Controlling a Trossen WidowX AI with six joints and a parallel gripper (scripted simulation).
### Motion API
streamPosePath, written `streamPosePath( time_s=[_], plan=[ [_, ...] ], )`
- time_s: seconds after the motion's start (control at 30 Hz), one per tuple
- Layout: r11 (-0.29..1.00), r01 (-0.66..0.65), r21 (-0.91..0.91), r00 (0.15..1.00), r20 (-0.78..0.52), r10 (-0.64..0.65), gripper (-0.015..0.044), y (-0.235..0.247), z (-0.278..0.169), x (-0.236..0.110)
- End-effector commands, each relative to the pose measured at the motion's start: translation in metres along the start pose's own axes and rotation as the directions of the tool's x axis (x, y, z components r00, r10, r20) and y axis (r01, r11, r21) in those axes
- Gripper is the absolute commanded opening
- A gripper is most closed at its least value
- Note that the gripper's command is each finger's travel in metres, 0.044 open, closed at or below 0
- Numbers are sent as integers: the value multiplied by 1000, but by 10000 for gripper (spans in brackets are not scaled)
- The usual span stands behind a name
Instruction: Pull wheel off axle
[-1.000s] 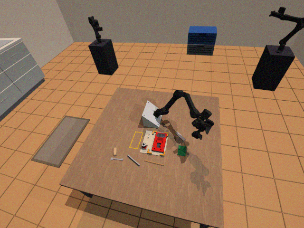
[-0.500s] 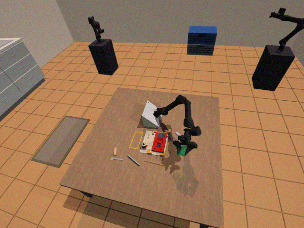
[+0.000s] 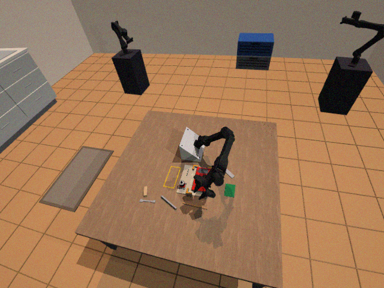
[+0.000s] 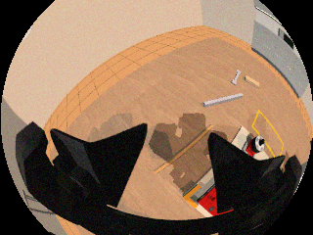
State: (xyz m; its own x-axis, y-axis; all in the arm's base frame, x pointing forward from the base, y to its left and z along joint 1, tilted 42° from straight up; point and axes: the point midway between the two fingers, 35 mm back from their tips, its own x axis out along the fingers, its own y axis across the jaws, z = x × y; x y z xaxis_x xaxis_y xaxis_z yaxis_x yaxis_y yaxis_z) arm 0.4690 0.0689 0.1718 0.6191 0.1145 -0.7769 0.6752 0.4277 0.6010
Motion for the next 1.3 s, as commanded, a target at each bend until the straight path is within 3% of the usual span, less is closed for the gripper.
streamPosePath(
  time_s=[0.0, 0.27, 0.53, 1.0, 1.27],
  plan=[
    [989, 146, 33, 982, -123, -140, 300, -44, 11, 20],
    [901, 409, 143, 844, -435, -314, 300, -136, 28, 35],
    [725, 610, 319, 633, -747, -204, 300, -196, 33, 22],
    [720, 614, 324, 628, -753, -197, 300, -193, 38, 30],
    [720, 613, 325, 629, -752, -196, 300, -200, 10, 55]
  ],
)
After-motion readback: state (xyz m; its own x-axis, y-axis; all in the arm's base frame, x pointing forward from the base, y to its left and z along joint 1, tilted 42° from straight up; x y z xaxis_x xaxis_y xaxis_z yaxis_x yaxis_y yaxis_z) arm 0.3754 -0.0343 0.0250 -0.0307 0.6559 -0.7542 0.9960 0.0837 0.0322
